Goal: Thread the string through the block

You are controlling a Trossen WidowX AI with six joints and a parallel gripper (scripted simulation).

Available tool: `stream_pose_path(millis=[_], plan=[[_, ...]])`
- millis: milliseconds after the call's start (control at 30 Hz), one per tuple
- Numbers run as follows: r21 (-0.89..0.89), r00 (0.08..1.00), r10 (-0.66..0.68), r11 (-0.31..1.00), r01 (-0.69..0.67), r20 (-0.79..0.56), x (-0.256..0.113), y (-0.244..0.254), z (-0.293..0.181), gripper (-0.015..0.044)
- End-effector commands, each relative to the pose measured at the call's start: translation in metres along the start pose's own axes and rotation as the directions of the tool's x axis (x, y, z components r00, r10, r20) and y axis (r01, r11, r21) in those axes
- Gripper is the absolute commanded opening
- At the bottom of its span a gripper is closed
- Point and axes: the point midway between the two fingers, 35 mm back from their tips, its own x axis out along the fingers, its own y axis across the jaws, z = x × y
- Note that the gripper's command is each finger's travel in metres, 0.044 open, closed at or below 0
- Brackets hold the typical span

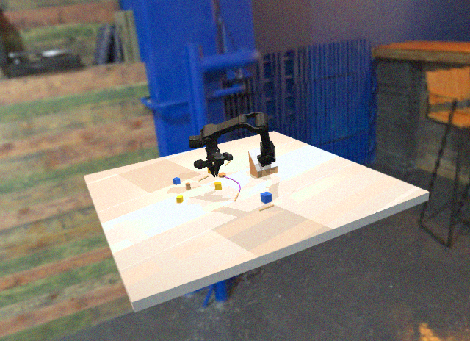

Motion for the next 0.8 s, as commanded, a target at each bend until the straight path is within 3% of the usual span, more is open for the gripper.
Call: stream_pose_path(millis=[0,567,767], plan=[[0.0,1.0,0.0,1.0,0.0,0.0,0.0001,0.0,0.0001,0.0],[0.0,1.0,0.0,1.0,0.0,0.0,-0.0001,0.0,-0.0001,0.0],[0.001,1.0,-0.001,1.0,0.001,0.0,-0.0002,0.0,-0.0002,0.0157]])
